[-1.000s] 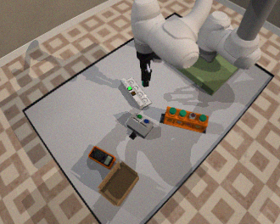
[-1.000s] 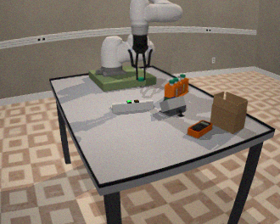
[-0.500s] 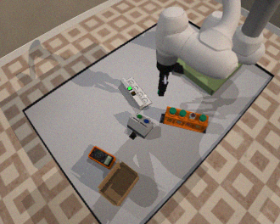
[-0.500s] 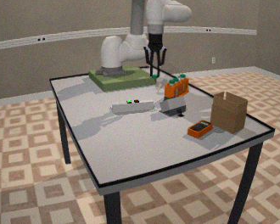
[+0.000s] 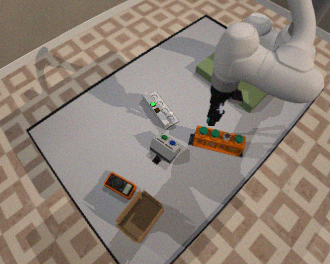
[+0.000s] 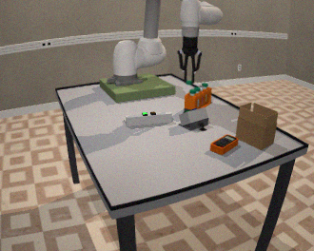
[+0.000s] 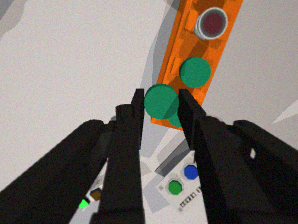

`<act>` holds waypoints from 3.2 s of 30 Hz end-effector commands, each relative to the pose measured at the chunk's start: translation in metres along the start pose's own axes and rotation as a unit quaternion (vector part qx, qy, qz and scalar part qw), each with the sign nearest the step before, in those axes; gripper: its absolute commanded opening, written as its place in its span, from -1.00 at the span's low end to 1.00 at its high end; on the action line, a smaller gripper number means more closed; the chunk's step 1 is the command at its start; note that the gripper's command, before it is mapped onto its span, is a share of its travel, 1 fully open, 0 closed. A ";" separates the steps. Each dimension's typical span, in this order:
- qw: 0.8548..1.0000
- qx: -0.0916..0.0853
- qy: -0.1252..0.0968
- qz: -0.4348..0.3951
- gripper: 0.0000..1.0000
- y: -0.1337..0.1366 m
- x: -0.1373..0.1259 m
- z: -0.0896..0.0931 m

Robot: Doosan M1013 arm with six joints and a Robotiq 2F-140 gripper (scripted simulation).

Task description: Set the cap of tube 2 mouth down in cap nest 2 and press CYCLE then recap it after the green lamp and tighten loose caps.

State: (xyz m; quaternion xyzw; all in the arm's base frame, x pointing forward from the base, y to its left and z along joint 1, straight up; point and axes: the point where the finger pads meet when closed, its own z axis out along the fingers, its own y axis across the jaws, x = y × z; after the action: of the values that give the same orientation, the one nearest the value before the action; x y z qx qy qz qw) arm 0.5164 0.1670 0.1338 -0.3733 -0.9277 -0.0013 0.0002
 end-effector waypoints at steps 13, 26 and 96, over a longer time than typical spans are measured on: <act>1.000 0.000 -0.001 0.001 -0.41 0.054 0.074 0.000; 1.000 0.000 -0.001 0.001 -0.41 0.054 0.074 0.021; 0.998 0.000 -0.001 -0.065 -0.18 0.054 0.074 0.037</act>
State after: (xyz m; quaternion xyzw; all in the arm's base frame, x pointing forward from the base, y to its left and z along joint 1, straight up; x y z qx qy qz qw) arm 0.5001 0.2571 0.0980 -0.3511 -0.9363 0.0001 -0.0007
